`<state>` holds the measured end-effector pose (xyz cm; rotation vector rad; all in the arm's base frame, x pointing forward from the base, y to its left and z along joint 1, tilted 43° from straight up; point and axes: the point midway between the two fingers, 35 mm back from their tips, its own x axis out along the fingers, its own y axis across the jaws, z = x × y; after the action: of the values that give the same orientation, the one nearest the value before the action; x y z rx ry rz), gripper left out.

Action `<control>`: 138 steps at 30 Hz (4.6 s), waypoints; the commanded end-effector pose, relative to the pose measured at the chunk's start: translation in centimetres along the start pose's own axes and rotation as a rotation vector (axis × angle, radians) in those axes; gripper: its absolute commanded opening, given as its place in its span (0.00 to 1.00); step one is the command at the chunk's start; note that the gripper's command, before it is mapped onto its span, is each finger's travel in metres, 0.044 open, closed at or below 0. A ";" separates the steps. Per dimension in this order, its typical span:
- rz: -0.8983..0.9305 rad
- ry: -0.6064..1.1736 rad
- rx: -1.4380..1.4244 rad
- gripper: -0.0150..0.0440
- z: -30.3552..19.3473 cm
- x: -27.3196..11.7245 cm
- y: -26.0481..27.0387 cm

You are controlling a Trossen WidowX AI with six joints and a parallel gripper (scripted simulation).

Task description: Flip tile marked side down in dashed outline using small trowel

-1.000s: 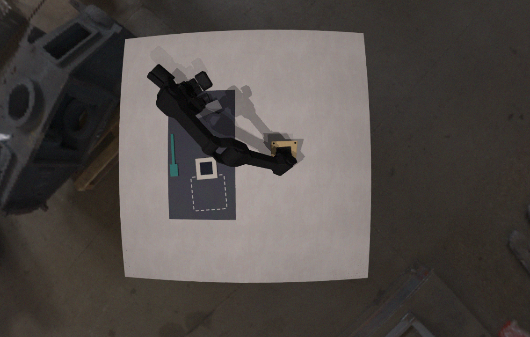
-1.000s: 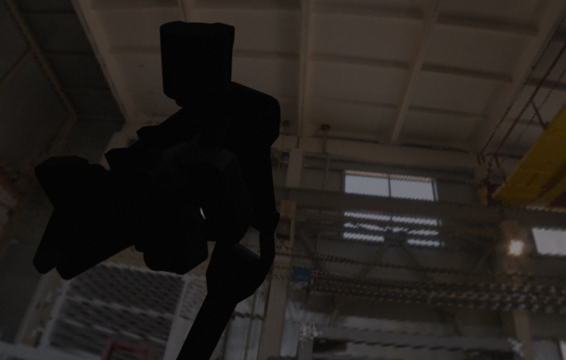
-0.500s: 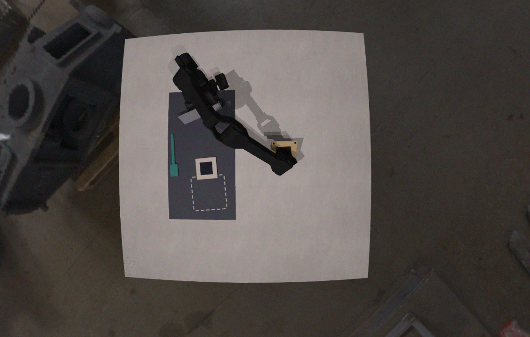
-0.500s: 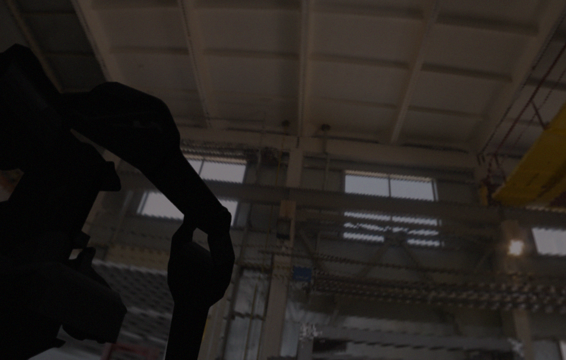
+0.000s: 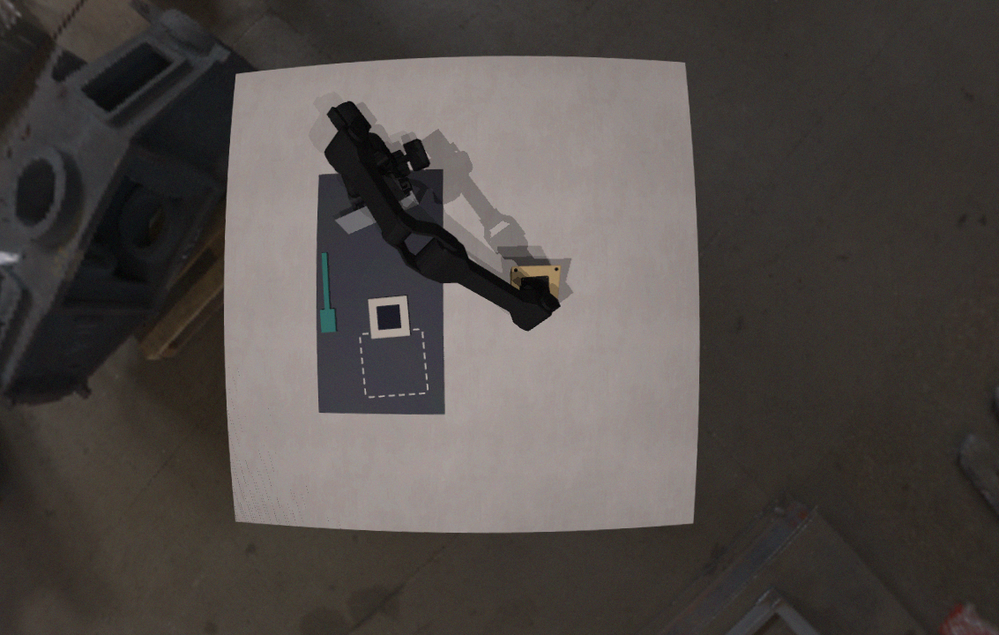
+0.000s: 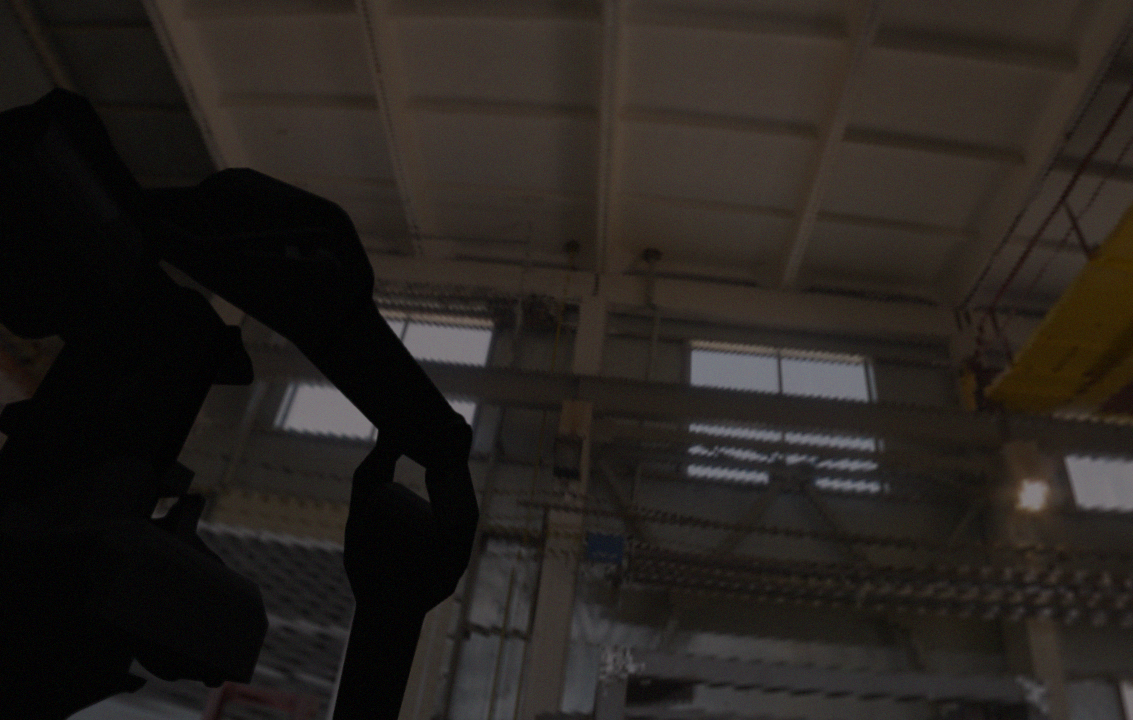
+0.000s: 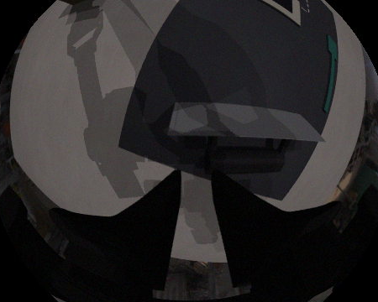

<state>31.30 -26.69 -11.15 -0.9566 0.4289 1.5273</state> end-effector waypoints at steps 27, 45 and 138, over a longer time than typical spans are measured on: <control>-0.006 -0.019 0.002 0.42 1.7 3.8 -0.4; -0.006 -0.020 0.002 0.42 1.9 4.1 -0.4; -0.006 -0.022 0.003 0.42 5.0 3.8 -0.4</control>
<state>30.44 -20.94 -11.10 -0.9443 0.4138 1.5293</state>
